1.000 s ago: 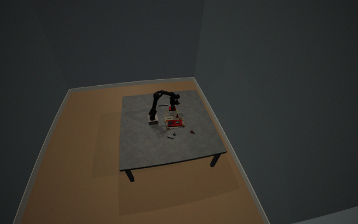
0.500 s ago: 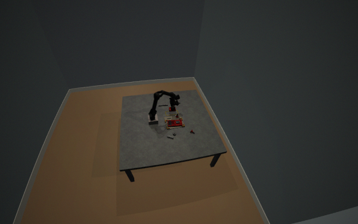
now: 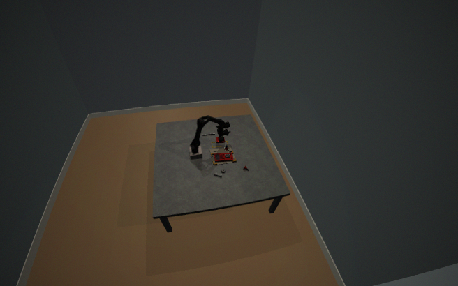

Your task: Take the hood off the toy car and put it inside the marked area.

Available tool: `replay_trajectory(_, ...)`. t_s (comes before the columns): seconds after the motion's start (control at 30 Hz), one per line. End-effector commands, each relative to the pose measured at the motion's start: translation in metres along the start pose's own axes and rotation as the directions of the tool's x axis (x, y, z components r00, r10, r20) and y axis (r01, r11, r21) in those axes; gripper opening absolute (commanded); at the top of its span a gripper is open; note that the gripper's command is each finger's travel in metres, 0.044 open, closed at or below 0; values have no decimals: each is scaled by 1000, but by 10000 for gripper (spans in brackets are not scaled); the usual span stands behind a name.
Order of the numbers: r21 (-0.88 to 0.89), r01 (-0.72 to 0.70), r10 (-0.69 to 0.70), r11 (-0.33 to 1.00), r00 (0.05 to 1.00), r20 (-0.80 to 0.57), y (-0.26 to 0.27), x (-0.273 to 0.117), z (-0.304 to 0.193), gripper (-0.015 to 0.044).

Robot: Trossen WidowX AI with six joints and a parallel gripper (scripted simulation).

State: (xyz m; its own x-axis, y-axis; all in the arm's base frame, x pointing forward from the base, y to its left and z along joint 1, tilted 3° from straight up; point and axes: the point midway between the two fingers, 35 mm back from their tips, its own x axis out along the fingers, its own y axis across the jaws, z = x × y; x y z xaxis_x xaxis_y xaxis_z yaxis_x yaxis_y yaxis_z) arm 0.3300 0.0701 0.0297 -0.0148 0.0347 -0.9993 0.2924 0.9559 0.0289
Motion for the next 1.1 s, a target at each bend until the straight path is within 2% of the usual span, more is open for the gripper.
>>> replay_trajectory(0.0,3,-1,1,1000,1000,-6,0,4,-2,0)
replay_trajectory(1.07,3,-1,1,1000,1000,-6,-1,27,-3,0)
